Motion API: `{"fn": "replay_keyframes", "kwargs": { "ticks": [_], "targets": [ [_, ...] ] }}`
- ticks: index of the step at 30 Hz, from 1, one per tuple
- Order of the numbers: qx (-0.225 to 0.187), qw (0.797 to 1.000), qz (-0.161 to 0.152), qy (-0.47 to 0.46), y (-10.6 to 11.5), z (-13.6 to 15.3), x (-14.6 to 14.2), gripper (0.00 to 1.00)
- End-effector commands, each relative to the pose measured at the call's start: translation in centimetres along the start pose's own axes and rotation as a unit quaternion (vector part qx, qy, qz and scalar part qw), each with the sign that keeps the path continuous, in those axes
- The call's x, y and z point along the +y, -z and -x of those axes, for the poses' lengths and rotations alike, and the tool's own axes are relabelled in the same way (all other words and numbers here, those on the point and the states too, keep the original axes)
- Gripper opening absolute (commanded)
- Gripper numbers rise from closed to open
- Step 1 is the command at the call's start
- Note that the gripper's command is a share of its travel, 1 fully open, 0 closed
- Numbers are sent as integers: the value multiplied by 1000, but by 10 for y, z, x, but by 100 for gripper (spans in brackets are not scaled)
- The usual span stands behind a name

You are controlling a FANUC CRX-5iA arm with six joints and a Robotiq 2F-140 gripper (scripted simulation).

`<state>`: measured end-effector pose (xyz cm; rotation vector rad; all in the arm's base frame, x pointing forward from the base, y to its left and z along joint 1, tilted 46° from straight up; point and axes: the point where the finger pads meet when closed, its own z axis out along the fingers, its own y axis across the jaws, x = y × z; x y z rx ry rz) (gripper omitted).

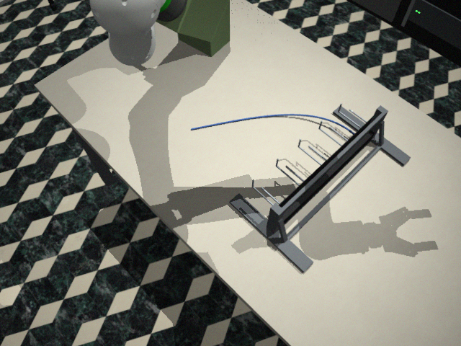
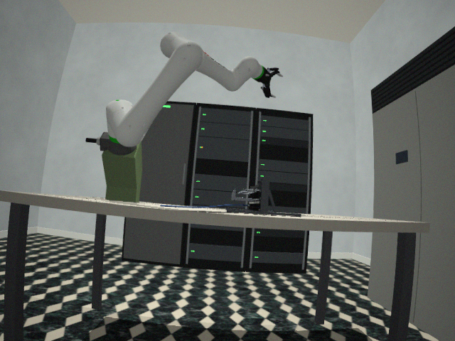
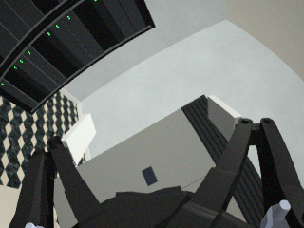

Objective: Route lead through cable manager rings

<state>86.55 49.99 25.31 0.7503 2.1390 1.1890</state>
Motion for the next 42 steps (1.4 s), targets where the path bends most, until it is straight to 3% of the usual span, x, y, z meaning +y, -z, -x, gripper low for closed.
{"fn": "replay_keyframes", "kwargs": {
  "ticks": [1,19,22,32,34,35,42],
  "targets": [
    [0,1000,0,0,0,0,0,100],
    [-3,1000,-4,-2,1,2,-4,100],
    [-29,998,-41,-23,9,18,-44,100],
    [-84,987,-120,-61,38,49,-132,100],
    [-84,987,-120,-61,38,49,-132,100],
    [-100,982,-143,-72,50,56,-158,100],
    [-135,967,-196,-93,80,71,-216,100]
  ]
}}
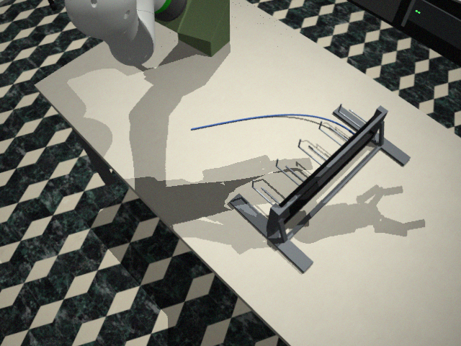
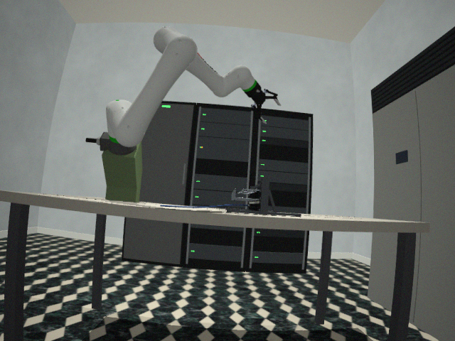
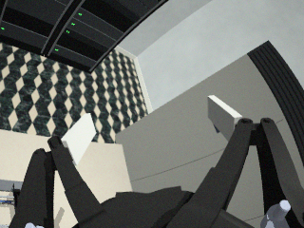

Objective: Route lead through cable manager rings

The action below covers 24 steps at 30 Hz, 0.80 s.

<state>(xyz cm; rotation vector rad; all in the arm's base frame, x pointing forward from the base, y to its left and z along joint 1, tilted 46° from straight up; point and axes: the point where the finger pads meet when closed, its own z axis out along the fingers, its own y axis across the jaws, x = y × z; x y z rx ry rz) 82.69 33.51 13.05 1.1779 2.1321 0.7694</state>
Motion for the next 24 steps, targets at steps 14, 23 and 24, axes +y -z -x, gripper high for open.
{"fn": "replay_keyframes", "kwargs": {
  "ticks": [14,23,24],
  "targets": [
    [-95,986,-132,-47,32,68,-155,100],
    [-146,966,-201,-65,67,101,-237,100],
    [-151,964,-209,-67,71,104,-246,100]
  ]
}}
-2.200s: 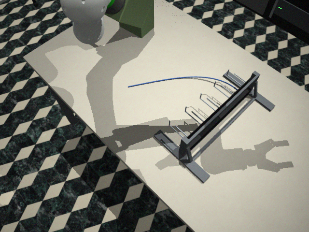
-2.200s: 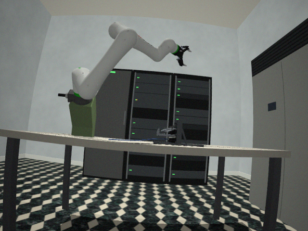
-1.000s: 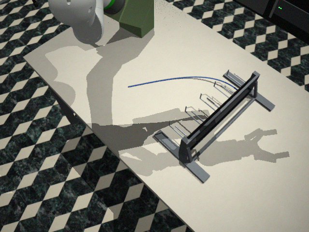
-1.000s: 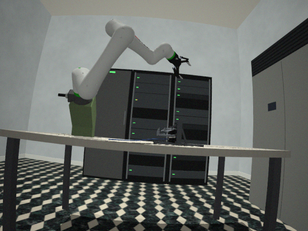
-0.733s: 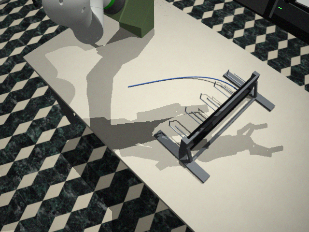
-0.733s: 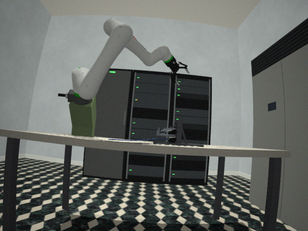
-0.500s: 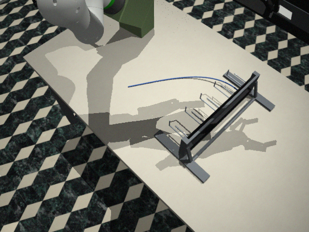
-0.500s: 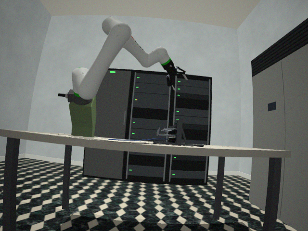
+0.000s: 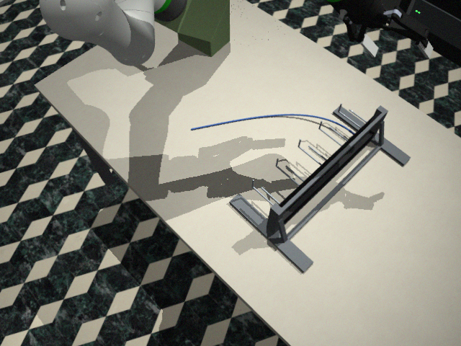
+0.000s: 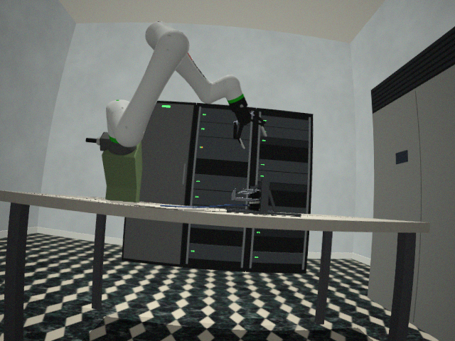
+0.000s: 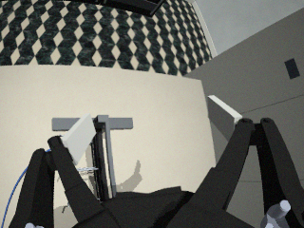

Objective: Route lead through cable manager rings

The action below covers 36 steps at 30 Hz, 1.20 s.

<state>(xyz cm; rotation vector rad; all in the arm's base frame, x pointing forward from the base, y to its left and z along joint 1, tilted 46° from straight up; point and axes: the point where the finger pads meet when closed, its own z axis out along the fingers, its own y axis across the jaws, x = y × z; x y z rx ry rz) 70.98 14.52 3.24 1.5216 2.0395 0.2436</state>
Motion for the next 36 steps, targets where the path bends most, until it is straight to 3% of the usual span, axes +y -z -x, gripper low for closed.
{"fn": "replay_keyframes", "kwargs": {
  "ticks": [1,2,3,17,19,20,34,36],
  "targets": [
    [-19,1000,-24,-6,-1,16,-29,100],
    [-19,1000,-24,-6,-1,16,-29,100],
    [-36,998,-46,-11,0,31,-55,100],
    [-118,982,-146,-30,18,98,-179,100],
    [-118,982,-146,-30,18,98,-179,100],
    [-136,976,-167,-33,25,112,-206,100],
    [-220,939,-262,-40,73,175,-324,100],
    [-220,939,-262,-40,73,175,-324,100]
  ]
}}
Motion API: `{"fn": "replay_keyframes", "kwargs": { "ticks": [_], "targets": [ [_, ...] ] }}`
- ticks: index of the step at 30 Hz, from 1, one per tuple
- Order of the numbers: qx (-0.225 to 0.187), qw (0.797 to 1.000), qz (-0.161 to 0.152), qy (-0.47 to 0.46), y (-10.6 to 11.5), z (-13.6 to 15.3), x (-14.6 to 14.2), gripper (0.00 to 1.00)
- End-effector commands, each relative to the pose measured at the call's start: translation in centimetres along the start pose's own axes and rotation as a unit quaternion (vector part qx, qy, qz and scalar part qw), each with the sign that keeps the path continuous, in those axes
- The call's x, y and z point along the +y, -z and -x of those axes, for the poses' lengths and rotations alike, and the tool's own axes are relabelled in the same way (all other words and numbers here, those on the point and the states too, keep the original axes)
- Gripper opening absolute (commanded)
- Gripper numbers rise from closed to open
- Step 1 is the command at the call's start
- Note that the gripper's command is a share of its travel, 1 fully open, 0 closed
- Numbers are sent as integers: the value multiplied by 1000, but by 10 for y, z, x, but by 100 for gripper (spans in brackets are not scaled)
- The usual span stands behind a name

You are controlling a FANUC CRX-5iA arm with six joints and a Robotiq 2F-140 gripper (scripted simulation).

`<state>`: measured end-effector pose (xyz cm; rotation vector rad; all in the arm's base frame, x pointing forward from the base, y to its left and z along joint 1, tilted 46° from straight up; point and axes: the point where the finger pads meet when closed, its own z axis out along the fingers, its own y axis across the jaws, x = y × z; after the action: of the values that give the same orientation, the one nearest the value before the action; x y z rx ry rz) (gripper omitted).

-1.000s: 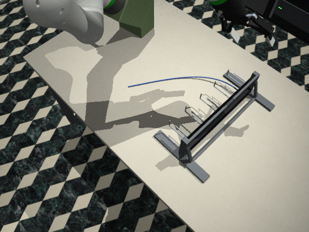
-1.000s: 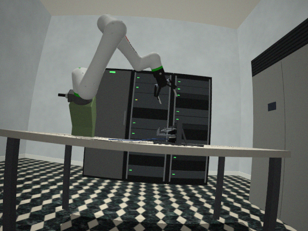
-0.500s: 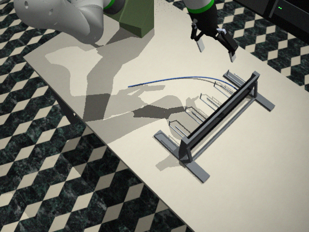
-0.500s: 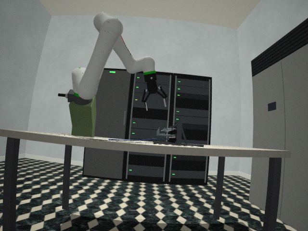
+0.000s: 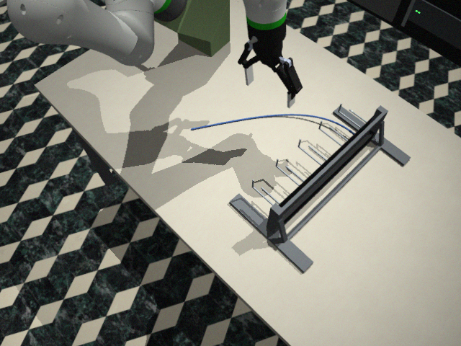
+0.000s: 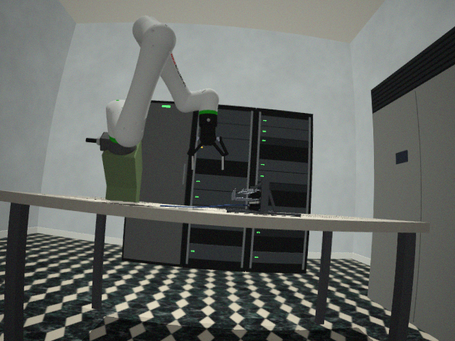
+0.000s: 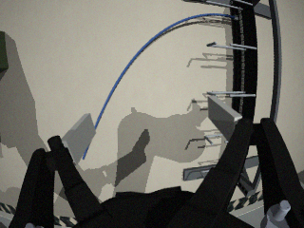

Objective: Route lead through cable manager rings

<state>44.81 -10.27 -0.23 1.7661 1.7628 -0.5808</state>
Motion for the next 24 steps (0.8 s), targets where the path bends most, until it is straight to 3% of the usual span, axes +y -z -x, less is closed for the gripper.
{"fn": "replay_keyframes", "kwargs": {
  "ticks": [1,3,7,8,24],
  "targets": [
    [-25,999,-25,-2,-8,21,-31,100],
    [-39,999,-39,-2,-12,32,-47,100],
    [-41,998,-41,-2,-12,34,-50,100],
    [-41,998,-41,-2,-12,34,-50,0],
    [-41,998,-41,-2,-12,34,-50,0]
  ]
}}
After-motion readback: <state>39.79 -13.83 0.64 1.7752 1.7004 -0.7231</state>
